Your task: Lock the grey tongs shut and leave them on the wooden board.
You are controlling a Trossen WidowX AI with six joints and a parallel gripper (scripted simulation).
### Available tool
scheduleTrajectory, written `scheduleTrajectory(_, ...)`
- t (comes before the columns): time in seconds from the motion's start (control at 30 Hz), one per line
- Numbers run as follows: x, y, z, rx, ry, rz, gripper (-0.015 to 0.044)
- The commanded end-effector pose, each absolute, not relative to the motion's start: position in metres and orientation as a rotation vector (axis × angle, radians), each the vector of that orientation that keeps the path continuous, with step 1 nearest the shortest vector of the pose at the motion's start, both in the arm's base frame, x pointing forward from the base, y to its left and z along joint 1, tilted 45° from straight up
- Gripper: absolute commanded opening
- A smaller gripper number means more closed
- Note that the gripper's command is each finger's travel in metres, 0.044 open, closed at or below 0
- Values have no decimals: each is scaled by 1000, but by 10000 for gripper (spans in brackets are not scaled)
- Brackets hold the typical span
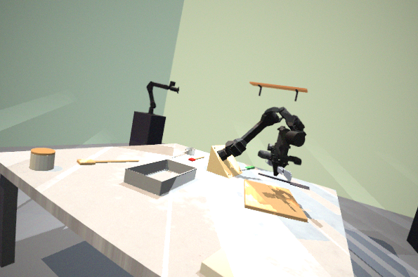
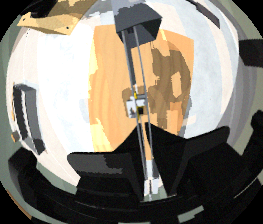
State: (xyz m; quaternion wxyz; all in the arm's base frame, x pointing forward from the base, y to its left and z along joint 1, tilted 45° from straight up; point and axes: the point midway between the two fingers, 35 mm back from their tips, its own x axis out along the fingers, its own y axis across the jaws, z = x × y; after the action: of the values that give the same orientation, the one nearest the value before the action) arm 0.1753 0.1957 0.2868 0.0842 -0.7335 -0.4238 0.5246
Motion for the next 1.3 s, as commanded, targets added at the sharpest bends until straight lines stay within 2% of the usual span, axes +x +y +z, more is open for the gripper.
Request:
scheduleTrajectory(0.0, 177, 199, 282, -2191, -1257, 1567, -150)
scheduleTrajectory(1.27, 174, 243, 242, -2179, -1261, 1555, -150)
